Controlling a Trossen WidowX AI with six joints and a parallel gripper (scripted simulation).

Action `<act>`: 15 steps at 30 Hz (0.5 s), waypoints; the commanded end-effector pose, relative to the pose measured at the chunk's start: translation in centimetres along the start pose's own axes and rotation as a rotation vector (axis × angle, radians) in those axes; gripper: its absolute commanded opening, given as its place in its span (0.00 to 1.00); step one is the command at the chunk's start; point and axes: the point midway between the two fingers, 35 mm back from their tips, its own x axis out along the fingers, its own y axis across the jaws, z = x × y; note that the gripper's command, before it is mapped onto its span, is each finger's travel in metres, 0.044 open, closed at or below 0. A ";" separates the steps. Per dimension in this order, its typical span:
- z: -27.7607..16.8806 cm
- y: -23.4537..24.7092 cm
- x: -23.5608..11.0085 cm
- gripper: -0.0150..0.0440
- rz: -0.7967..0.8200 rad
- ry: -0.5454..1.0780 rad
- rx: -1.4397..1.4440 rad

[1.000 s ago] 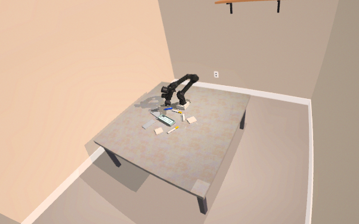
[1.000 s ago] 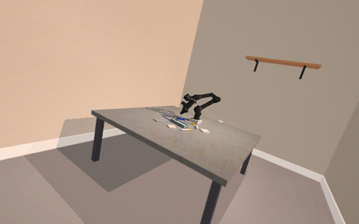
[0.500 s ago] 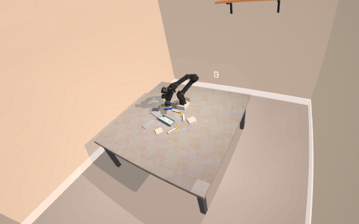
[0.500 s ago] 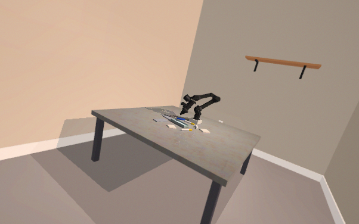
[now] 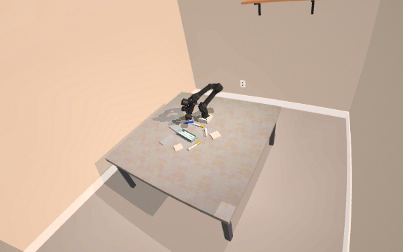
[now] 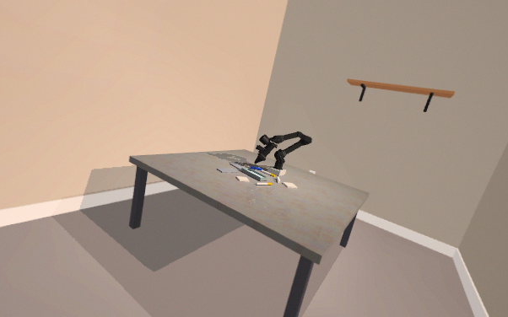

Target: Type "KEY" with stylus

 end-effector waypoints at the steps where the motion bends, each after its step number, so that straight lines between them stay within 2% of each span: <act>1: -0.3 -0.1 0.3 0.51 -0.005 0.005 0.004; 15: -0.6 -0.1 0.9 0.51 -0.005 0.005 0.004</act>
